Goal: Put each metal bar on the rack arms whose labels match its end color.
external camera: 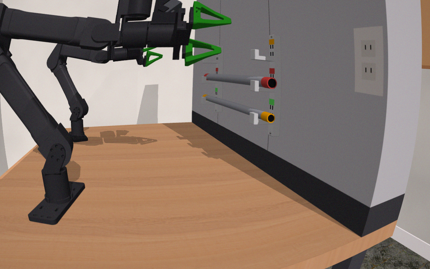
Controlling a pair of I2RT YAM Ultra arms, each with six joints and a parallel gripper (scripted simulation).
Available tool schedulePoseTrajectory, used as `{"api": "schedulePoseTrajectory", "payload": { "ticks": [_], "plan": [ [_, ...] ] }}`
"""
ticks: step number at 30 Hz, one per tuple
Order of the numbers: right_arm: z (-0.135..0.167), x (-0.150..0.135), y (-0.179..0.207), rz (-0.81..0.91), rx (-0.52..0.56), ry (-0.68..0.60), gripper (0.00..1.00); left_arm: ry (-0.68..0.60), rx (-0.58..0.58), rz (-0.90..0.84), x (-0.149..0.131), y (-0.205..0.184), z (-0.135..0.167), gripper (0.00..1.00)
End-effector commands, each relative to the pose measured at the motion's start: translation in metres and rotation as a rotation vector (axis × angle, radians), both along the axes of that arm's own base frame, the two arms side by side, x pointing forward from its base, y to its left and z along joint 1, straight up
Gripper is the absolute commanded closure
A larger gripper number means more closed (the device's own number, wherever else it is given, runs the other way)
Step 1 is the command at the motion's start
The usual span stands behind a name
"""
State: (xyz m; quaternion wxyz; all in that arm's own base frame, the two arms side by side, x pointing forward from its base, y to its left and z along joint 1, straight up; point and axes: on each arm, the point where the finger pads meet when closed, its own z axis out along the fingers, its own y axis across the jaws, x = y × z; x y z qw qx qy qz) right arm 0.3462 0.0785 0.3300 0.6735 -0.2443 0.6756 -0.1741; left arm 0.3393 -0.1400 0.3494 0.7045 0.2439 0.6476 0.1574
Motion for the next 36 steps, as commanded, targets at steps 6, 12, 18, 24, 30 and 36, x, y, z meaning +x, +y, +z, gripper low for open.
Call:
{"api": "schedulePoseTrajectory", "payload": {
  "ticks": [6, 12, 18, 24, 30, 36],
  "plan": [
    [0.009, -0.013, 0.01, 0.007, -0.109, -0.083, 0.0, -0.036, 0.132, 0.005, -0.007, -0.021, -0.01, 0.0],
    [0.004, -0.018, 0.018, 0.018, -0.177, -0.092, 0.0, -0.048, 0.2, -0.007, -0.012, -0.036, -0.016, 0.0],
    [-0.002, -0.022, 0.026, 0.028, -0.245, -0.101, 0.0, -0.061, 0.268, -0.019, -0.017, -0.051, -0.021, 0.0],
    [-0.009, -0.028, 0.036, 0.041, -0.327, -0.111, 0.0, -0.076, 0.349, -0.034, -0.022, -0.068, -0.028, 0.0],
    [-0.013, -0.031, 0.042, 0.05, -0.381, -0.118, 0.0, -0.086, 0.404, -0.043, -0.026, -0.08, -0.033, 0.0],
    [-0.02, -0.037, 0.051, 0.063, -0.461, -0.127, 0.0, -0.1, 0.483, -0.058, -0.031, -0.098, -0.04, 0.0]
  ]
}}
